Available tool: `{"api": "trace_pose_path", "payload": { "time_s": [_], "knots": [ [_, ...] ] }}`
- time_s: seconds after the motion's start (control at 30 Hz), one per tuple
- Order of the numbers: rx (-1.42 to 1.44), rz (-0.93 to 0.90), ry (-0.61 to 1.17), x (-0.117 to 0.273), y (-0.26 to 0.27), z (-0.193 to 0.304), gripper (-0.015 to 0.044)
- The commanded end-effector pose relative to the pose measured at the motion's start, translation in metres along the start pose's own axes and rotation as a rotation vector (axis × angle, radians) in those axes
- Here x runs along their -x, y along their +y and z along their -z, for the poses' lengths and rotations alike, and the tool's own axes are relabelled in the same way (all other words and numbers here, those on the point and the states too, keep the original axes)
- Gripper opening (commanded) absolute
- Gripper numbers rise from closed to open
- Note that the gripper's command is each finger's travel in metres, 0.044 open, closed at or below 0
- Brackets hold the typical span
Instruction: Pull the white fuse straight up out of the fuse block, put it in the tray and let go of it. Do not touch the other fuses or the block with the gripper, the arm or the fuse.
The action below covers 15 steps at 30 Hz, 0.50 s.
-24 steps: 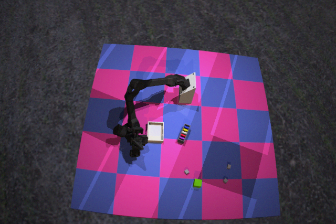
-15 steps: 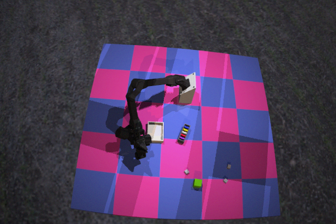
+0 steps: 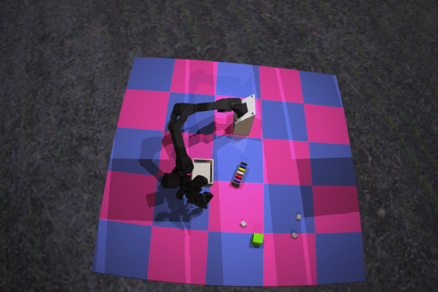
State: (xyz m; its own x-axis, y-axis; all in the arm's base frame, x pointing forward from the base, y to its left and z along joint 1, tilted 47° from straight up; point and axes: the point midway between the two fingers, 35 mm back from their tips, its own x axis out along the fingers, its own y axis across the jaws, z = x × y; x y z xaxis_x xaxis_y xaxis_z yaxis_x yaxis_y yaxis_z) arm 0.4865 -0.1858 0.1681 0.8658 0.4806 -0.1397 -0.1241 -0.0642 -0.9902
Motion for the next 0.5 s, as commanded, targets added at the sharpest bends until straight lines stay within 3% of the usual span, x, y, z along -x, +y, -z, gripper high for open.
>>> {"api": "trace_pose_path", "payload": {
  "time_s": [0.0,0.47],
  "knots": [
    [-0.896,-0.193,0.235,-0.036,0.062,-0.022,0.0074],
    [-1.605,-0.288,0.616,-0.048,0.121,-0.057,0.0074]
  ]
}}
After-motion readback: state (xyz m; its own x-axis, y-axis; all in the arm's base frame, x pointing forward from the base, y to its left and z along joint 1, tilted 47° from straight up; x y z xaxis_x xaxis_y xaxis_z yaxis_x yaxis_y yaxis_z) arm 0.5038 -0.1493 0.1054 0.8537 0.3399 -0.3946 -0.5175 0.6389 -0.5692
